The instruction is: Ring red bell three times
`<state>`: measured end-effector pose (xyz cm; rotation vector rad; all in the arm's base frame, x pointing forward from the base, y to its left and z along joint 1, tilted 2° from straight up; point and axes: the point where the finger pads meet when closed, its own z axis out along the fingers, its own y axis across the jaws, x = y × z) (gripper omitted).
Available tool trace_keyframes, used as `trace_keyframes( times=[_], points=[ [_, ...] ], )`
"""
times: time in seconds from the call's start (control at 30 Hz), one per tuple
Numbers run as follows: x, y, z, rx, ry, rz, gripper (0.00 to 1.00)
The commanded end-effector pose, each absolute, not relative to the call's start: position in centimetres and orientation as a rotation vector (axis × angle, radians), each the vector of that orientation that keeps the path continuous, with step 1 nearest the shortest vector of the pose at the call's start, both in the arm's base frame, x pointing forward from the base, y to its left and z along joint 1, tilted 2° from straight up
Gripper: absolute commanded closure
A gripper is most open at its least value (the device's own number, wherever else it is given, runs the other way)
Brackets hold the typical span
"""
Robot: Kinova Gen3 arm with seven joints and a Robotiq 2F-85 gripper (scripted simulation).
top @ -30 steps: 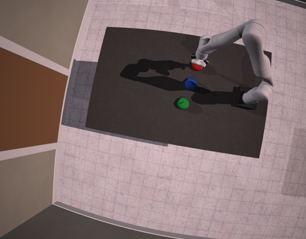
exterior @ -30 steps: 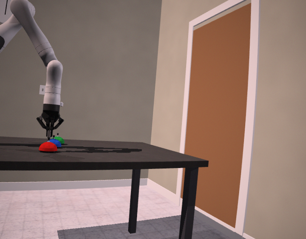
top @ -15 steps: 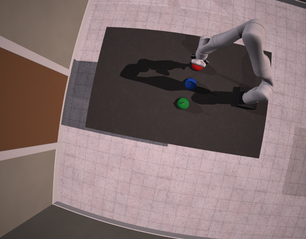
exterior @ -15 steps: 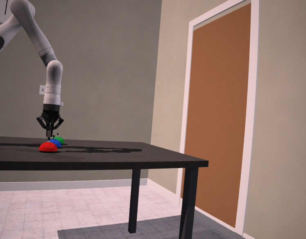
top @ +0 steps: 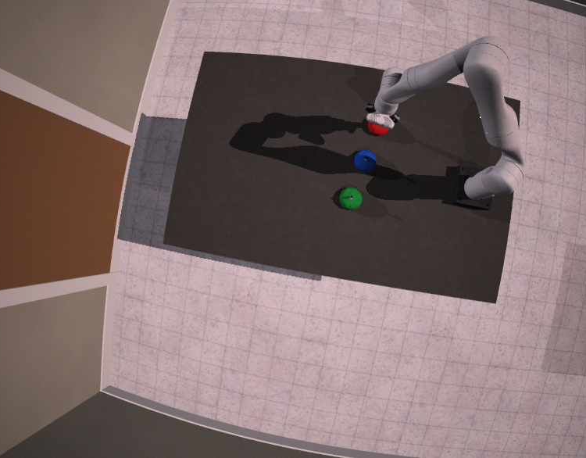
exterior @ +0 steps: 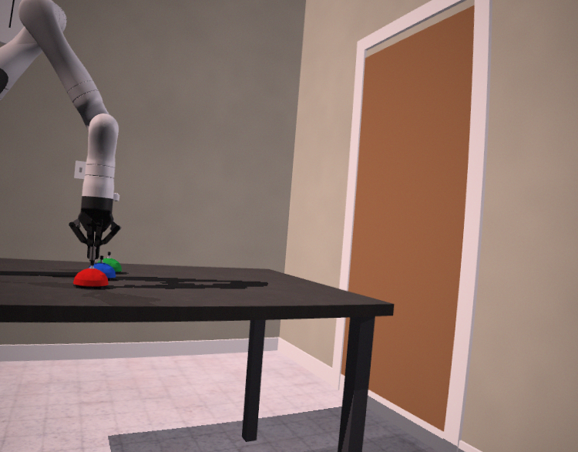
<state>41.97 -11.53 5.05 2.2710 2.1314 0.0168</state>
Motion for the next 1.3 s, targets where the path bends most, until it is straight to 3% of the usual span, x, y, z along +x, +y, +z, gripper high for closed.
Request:
trace_keyframes(
  times=[0.0,1.27],
  points=[
    [41.95,-11.49,5.0,2.271,2.132,0.017,1.0],
    [41.96,-11.49,4.65,2.271,2.132,0.017,1.0]
  ],
)
